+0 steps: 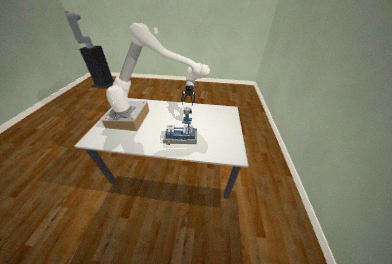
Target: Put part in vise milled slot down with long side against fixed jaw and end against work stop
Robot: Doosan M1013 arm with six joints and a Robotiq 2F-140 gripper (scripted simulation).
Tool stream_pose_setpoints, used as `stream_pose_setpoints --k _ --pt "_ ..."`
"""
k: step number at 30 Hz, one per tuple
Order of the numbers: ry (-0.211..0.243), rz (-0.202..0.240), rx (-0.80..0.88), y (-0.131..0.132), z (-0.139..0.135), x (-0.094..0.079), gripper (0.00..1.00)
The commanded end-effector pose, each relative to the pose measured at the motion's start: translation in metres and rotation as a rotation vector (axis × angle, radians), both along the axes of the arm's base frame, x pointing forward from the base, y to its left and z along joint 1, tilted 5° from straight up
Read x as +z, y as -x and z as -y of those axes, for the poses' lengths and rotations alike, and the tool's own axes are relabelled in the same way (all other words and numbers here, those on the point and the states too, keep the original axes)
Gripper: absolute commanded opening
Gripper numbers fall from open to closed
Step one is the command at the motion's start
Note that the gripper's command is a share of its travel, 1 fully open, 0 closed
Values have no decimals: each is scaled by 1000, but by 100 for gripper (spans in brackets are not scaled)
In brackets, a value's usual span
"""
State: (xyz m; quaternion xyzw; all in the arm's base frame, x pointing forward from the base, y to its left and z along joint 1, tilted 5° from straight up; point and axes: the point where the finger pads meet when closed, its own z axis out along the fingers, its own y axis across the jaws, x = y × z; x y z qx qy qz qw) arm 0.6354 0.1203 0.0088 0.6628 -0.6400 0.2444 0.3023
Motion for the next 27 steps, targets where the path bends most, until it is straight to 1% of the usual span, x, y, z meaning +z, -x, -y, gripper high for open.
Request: stream_pose_setpoints --k 1,27 --pt "2 4 0 1 -1 -3 51" --pt "2 4 0 0 -1 -7 51"
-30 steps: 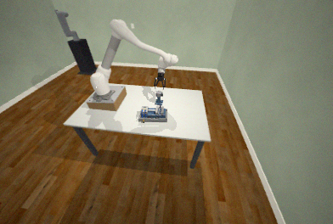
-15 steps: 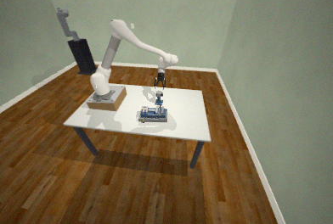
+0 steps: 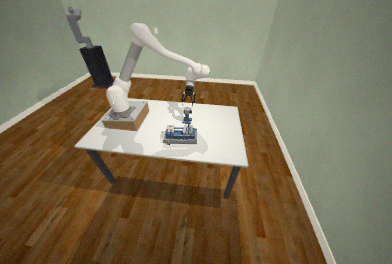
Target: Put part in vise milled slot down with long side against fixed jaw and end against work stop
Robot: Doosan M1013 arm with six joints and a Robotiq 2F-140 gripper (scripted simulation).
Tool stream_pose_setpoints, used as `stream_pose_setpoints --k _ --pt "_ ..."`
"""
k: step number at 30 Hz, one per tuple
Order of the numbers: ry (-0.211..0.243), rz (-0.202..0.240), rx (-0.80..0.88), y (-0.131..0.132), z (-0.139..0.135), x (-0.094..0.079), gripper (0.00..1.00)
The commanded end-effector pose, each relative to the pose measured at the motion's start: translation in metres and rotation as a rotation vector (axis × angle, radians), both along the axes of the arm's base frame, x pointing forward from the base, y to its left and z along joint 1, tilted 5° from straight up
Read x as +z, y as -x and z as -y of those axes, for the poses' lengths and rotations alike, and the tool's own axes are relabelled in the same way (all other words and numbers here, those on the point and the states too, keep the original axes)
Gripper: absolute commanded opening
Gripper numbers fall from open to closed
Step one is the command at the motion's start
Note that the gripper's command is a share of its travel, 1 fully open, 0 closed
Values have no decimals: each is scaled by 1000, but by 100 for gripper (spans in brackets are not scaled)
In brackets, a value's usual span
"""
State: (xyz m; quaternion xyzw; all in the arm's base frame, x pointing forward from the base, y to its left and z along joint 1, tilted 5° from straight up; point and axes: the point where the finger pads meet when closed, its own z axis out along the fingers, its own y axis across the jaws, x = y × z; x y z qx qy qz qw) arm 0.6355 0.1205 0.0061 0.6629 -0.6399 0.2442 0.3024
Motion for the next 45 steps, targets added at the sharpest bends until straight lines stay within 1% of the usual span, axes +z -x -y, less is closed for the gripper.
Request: stream_pose_setpoints --k 1,12,14,21,29,31,37,45 --pt "2 4 0 0 -1 -4 51" --pt "-28 4 -3 0 0 -4 51" --pt "-28 4 -3 0 0 -4 51" --pt "-59 4 -6 0 0 -3 51" --pt "-109 4 -10 0 1 -2 51" --pt "-109 4 -10 0 1 -2 51" --pt "-158 4 -14 0 2 -2 51" --pt "-234 4 -21 0 4 -1 51"
